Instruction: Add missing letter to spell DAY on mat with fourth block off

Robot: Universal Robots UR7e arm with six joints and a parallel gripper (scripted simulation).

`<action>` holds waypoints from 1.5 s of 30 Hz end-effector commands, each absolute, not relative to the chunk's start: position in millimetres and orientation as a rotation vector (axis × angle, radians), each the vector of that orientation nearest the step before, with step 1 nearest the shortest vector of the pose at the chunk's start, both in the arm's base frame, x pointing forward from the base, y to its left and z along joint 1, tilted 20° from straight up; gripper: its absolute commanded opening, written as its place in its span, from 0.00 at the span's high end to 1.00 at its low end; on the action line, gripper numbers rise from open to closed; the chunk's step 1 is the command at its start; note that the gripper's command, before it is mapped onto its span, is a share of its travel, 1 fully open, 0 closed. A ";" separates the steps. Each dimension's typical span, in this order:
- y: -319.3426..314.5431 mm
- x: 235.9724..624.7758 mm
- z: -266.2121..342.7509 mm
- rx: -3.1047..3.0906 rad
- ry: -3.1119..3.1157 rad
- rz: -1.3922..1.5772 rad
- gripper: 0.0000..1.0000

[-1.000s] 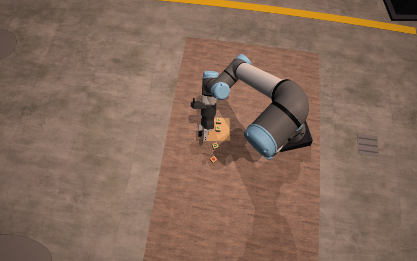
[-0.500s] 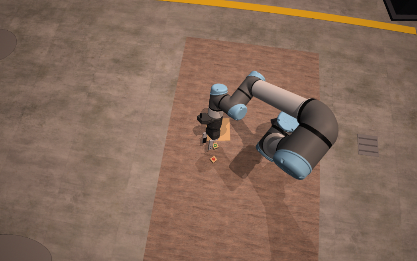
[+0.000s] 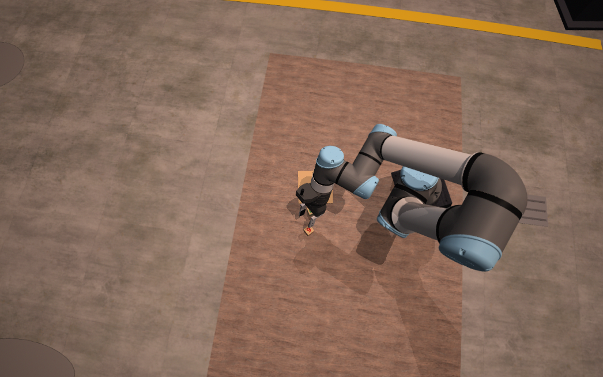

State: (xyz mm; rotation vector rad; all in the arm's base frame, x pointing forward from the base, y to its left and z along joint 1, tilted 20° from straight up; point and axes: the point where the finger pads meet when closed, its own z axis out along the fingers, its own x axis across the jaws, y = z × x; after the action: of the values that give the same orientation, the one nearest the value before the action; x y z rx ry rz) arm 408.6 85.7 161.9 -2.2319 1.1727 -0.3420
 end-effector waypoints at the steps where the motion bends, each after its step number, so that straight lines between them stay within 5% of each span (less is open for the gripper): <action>1: 95.3 404.5 157.6 -2.282 1.202 -0.453 0.00; 45: 108.8 398.8 154.2 -2.329 1.220 -0.567 0.00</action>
State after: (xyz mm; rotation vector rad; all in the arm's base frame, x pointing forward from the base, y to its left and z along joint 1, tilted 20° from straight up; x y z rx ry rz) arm 399.0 108.5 153.8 -2.3285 1.2214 -0.5642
